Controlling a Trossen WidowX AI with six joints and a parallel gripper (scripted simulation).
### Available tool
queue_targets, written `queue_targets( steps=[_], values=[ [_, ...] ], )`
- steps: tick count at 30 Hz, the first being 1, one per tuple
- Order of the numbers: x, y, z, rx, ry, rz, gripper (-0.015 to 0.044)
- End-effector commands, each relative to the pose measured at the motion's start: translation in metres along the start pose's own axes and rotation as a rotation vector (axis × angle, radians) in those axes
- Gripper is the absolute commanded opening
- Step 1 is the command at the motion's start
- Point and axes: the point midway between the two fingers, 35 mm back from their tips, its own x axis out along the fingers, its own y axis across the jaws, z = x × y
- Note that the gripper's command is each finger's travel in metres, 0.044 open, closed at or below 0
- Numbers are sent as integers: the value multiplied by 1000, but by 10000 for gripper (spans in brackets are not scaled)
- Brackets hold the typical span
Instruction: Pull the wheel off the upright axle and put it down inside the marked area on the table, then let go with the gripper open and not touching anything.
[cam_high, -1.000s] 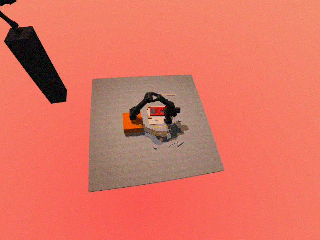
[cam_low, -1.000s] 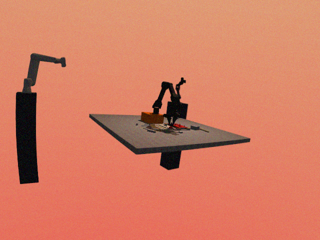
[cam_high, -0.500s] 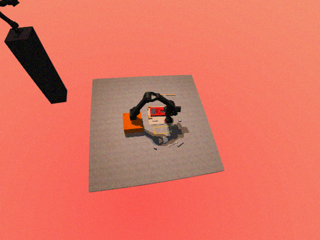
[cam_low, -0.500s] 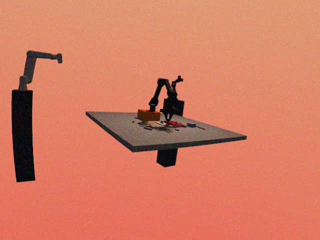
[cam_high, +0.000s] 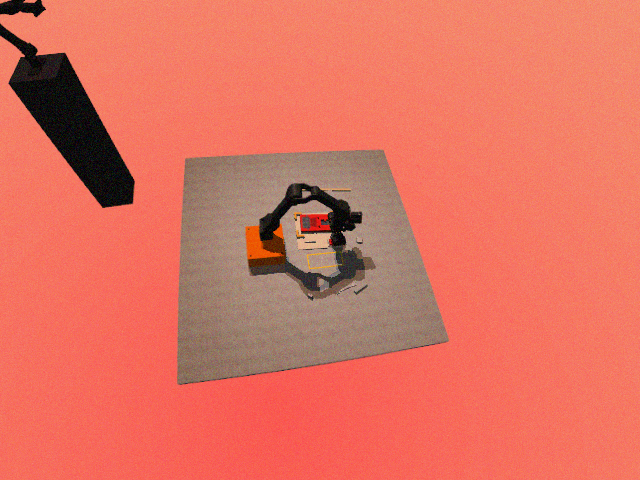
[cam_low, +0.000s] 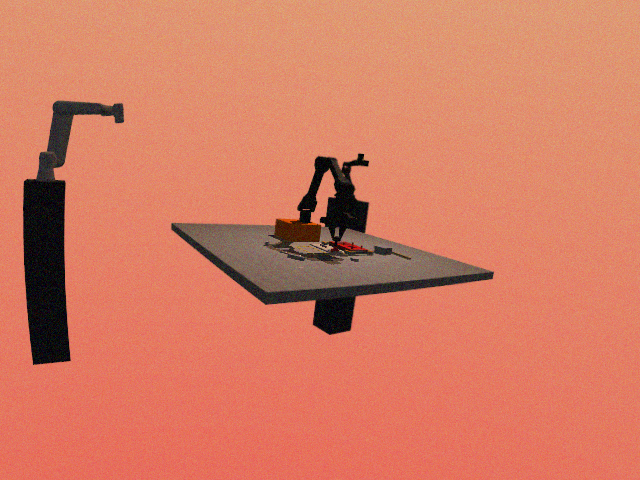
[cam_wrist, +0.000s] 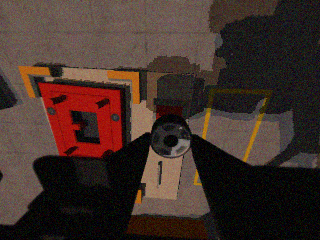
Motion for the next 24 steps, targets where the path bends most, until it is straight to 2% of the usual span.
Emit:
queue_targets(
  steps=[1,11,19,24],
  values=[
    [-2,0,0,-4,-2,-2,0],
    [-6,0,0,-5,-2,-3,0],
    [-40,1,-3,-5,-2,-3,0],
    [-34,-8,-5,-1,2,-1,0]
  ],
)
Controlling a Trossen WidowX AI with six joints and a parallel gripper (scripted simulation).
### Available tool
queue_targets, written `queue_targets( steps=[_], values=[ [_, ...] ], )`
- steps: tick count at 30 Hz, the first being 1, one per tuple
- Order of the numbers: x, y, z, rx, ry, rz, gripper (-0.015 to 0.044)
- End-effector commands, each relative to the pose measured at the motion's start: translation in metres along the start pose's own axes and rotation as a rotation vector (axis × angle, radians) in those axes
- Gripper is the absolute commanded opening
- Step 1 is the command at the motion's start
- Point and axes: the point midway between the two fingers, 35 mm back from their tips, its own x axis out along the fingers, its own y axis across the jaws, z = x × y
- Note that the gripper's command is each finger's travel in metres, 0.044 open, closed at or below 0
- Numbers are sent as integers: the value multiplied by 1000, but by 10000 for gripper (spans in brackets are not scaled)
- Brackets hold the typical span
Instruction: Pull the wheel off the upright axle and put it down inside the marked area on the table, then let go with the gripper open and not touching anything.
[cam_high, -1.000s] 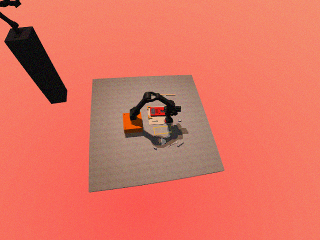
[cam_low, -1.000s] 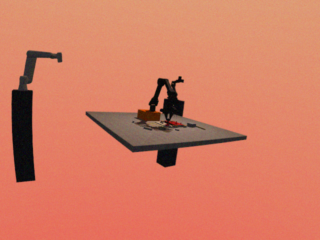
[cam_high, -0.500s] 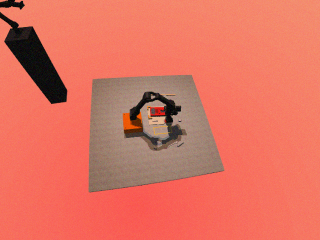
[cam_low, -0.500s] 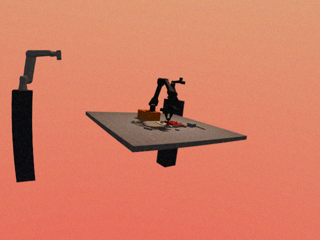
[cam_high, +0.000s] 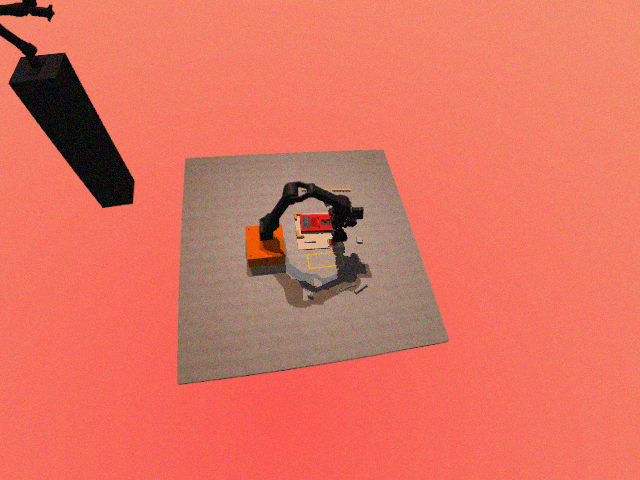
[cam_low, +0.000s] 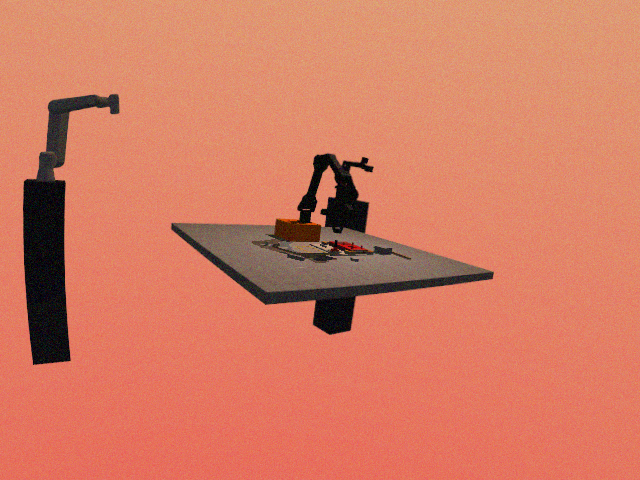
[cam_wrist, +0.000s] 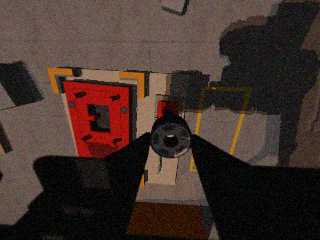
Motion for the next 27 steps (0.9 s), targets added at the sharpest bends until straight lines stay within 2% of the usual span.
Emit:
queue_targets(
  steps=[1,17,27],
  values=[
    [2,-13,-6,1,9,-1,0],
    [-4,-97,-51,-3,10,-11,0],
    [15,-100,-53,-3,10,-11,0]
  ],
)
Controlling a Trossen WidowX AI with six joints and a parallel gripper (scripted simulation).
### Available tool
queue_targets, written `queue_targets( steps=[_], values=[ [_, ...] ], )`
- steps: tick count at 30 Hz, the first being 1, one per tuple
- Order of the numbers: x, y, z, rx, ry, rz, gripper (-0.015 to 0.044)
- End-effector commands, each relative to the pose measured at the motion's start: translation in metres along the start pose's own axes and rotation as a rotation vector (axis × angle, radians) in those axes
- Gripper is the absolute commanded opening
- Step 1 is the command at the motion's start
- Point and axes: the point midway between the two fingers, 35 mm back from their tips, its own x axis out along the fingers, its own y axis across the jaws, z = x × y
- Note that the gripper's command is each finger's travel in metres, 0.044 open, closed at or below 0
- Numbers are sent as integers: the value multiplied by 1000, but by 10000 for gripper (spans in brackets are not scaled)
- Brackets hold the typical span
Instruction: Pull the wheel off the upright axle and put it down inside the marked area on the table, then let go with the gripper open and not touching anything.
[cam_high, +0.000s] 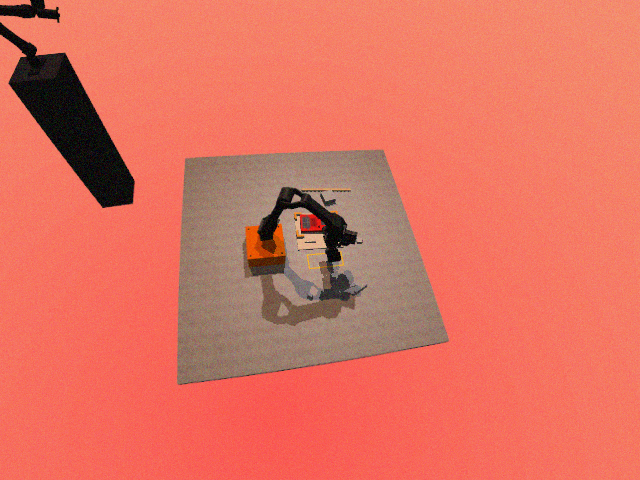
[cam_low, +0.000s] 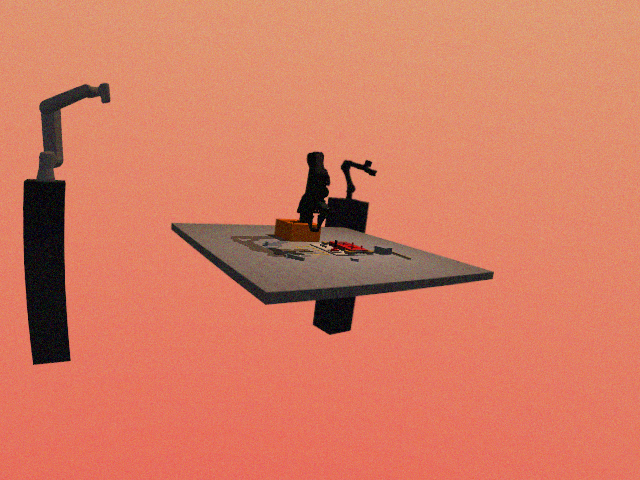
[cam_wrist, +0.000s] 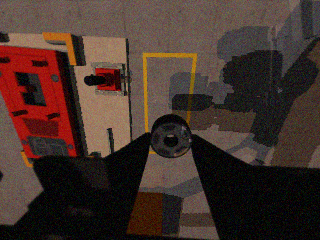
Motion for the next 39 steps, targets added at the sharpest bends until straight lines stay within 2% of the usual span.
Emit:
queue_targets(
  steps=[1,7,17,23,34,39],
  values=[
    [12,1,-4,-6,16,4,0],
    [28,0,-2,-6,16,4,0],
    [93,1,-5,-6,16,4,0],
    [97,1,-5,-6,16,5,0],
    [90,1,-4,-1,13,5,289],
    [44,1,-3,-5,15,5,300]
  ],
)
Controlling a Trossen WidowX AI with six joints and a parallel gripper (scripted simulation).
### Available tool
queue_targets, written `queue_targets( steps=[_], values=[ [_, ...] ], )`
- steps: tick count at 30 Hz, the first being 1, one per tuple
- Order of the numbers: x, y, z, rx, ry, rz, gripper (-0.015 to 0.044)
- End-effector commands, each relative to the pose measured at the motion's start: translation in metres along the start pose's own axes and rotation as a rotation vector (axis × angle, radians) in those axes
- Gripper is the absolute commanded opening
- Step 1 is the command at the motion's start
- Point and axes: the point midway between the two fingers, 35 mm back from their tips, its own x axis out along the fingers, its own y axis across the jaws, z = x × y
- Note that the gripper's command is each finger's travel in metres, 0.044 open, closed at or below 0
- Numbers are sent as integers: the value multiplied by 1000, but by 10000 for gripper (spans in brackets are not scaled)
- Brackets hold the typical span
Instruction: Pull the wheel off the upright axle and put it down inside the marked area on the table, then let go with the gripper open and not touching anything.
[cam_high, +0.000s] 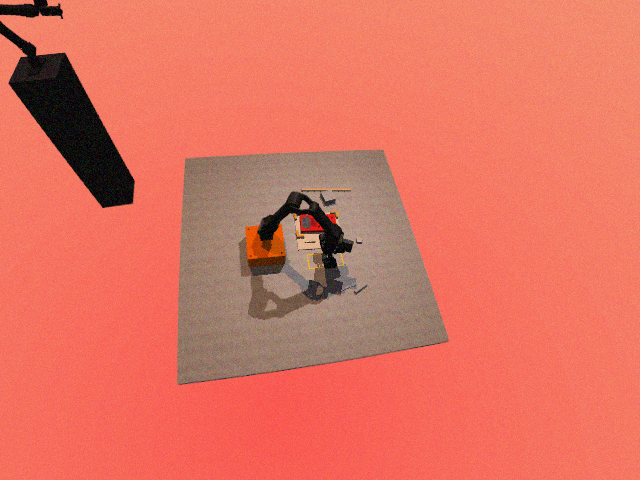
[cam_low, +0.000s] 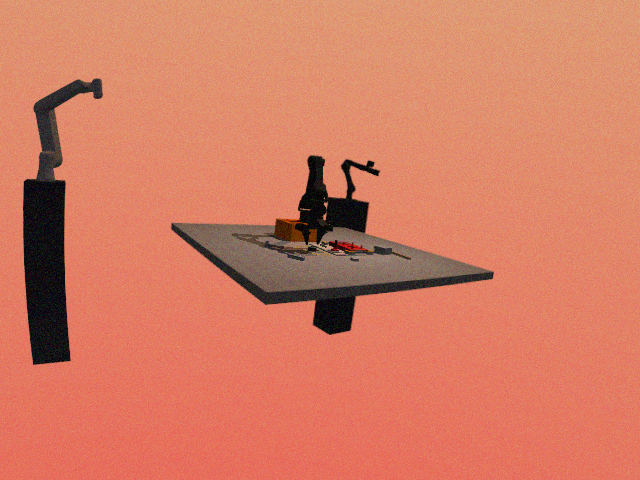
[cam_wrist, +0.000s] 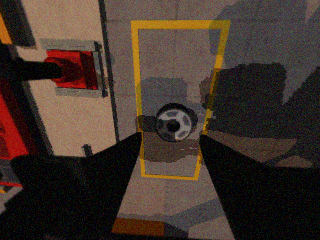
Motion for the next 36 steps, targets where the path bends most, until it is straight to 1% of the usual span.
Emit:
queue_targets(
  steps=[1,4,5,9,10,15,36],
  values=[
    [-39,-2,4,-6,-26,-14,300],
    [-42,-2,4,-6,-26,-14,300],
    [-35,-2,4,0,-29,-13,326],
    [-58,11,-26,-2,-26,-12,431],
    [-64,16,-35,-3,-25,-12,440],
    [-84,34,-77,-6,-20,-11,440],
    [-85,34,-79,-6,-20,-11,440]
  ],
)
